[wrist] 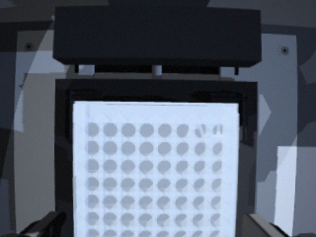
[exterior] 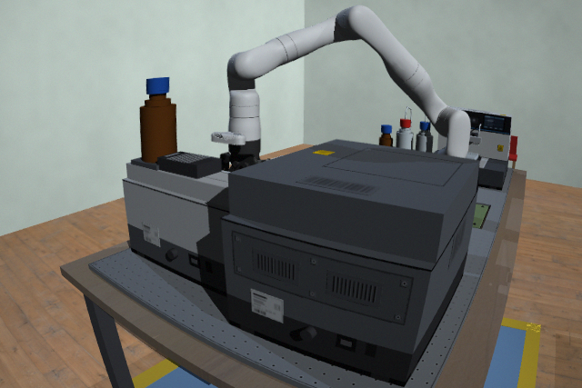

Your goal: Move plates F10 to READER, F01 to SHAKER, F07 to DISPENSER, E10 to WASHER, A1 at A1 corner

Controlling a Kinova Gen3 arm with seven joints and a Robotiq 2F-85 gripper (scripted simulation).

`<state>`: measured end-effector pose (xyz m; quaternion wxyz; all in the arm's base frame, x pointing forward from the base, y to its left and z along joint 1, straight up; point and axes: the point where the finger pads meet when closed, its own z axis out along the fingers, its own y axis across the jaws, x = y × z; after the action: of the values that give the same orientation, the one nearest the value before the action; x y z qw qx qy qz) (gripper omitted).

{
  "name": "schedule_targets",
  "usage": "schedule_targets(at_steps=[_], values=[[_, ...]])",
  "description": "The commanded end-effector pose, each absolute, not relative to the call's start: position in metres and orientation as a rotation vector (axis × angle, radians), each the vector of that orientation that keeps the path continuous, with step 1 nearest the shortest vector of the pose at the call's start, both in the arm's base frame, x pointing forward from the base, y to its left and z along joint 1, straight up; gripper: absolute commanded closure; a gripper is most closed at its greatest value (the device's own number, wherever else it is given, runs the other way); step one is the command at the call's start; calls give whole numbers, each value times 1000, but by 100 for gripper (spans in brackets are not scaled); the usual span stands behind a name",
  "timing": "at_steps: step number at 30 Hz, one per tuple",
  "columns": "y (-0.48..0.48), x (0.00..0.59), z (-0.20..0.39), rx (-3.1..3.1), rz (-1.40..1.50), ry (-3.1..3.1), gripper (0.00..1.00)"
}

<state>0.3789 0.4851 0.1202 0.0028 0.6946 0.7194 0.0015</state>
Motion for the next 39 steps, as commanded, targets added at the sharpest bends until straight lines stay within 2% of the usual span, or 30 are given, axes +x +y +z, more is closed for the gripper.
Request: schedule_targets(at_steps=[1,39], values=[[486,379,122,2179,9,2256,0],[486,379,113,2179,9,2256,0]])
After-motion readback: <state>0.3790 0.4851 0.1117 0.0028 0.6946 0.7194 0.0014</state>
